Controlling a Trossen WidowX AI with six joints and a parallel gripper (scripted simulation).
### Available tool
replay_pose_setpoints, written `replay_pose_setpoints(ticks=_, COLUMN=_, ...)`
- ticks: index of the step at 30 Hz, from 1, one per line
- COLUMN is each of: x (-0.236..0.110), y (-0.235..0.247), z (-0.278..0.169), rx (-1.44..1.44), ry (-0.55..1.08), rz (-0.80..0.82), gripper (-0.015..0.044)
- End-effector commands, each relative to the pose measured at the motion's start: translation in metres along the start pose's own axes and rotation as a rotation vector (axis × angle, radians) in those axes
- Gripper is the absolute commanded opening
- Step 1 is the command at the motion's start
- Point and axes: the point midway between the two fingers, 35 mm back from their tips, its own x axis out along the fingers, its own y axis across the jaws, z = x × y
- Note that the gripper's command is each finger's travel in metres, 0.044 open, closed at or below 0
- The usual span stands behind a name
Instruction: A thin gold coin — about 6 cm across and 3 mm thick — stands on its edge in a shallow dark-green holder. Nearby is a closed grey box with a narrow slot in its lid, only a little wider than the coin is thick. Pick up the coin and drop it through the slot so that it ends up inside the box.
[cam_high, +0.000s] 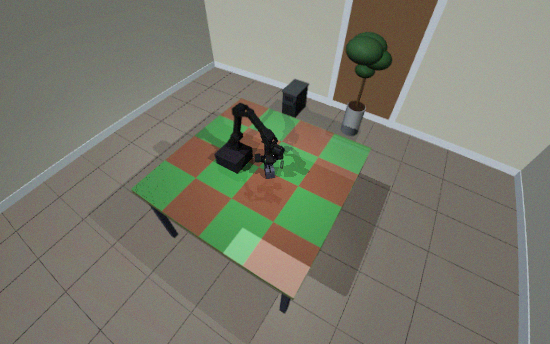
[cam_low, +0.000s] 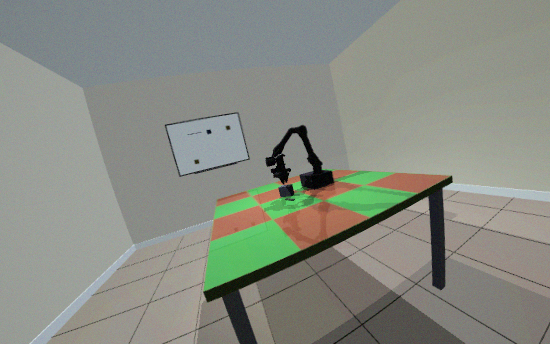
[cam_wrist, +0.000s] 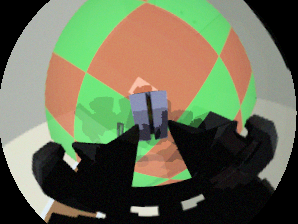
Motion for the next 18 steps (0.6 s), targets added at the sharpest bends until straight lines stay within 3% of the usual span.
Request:
replay_pose_setpoints(ticks=1, x=-0.013, y=0.002, z=0.002, rx=0.0, ry=-0.009, rz=0.009, gripper=0.0292)
replay_pose_setpoints(ticks=4, x=-0.016, y=0.002, z=0.002, rx=0.0, ry=-0.008, rz=0.008, gripper=0.0371)
replay_pose_setpoints(ticks=7, x=-0.049, y=-0.001, z=-0.001, rx=0.0, ry=-0.004, rz=0.005, gripper=0.044)
replay_pose_setpoints(ticks=18, x=-0.059, y=-0.002, z=-0.002, rx=0.0, ry=-0.003, rz=0.003, gripper=0.044)
